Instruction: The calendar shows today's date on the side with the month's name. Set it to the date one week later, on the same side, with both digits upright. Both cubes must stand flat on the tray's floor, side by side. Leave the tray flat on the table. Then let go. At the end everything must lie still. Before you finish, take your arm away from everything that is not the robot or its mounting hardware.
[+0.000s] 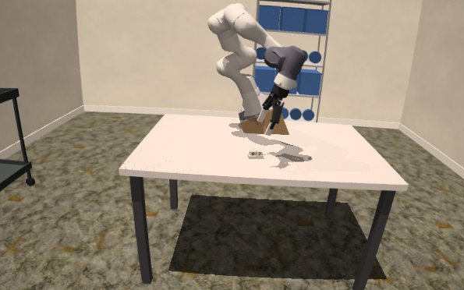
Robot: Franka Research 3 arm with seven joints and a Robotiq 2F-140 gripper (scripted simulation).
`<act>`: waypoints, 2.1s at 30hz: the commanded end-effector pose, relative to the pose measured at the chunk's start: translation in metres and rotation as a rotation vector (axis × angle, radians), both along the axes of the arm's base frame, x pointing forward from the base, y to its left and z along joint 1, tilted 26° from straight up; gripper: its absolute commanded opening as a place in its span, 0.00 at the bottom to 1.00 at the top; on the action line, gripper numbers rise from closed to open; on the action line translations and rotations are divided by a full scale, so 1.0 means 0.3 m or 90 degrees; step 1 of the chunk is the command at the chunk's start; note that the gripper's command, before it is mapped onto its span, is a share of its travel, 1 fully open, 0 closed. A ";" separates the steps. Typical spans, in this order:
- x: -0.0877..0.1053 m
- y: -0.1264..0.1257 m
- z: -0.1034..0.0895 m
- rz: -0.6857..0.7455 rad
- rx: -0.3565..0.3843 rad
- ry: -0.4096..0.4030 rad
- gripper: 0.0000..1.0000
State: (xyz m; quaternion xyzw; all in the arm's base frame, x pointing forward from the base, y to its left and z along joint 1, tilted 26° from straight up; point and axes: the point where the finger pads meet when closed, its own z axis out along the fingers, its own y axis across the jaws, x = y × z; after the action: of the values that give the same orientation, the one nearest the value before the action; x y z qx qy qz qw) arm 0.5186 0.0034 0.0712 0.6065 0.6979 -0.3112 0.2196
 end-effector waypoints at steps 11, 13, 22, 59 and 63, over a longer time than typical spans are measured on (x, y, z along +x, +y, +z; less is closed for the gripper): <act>-0.158 -0.028 -0.056 -0.003 0.161 -0.055 1.00; -0.179 -0.033 -0.059 -0.006 0.173 -0.060 1.00; -0.231 -0.043 -0.065 -0.014 0.201 -0.073 1.00; -0.243 -0.094 -0.159 -0.014 0.204 -0.066 0.28; -0.243 -0.094 -0.159 -0.014 0.204 -0.066 0.28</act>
State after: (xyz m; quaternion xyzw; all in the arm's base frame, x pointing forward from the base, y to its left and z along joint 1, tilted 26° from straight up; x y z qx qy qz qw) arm 0.4430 -0.0254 0.0241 0.6535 0.7218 -0.1718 0.1498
